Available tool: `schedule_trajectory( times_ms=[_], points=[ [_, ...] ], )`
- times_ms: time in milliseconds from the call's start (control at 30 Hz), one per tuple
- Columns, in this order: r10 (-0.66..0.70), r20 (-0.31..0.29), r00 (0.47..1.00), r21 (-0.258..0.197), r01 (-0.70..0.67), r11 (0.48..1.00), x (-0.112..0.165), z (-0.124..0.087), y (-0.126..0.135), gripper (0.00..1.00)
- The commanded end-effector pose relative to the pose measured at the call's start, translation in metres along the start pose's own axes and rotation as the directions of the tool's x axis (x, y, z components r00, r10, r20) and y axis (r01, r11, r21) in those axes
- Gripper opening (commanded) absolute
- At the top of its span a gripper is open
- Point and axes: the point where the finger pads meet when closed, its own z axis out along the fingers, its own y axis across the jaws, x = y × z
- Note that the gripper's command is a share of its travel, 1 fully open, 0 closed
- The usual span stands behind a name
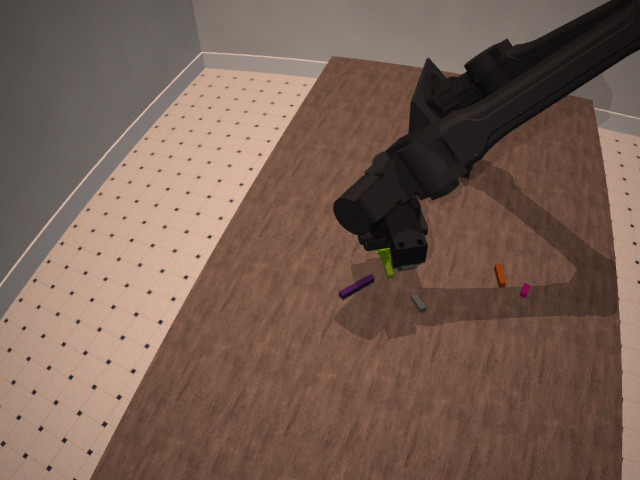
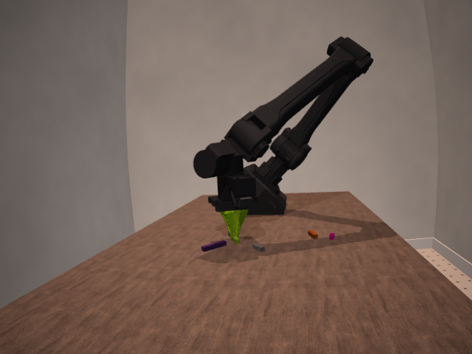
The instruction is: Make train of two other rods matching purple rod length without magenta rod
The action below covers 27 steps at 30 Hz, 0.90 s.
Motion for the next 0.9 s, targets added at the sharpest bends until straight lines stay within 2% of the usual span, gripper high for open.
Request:
schedule_trajectory(
  times_ms=[0,767,833,867],
  points=[
    [0.002,-0.009,1.000,-0.009,-0.002,1.000,0.0016,0.0084,0.0026,0.05],
    [0.002,-0.009,1.000,-0.009,-0.002,1.000,0.0016,0.0083,0.0026,0.05],
    [0.004,-0.017,1.000,-0.016,-0.005,1.000,0.0033,0.0066,0.0046,0.05],
    [-0.017,-0.007,1.000,-0.006,0.017,1.000,-0.0029,-0.0011,0.0031,0.05]
  ],
)
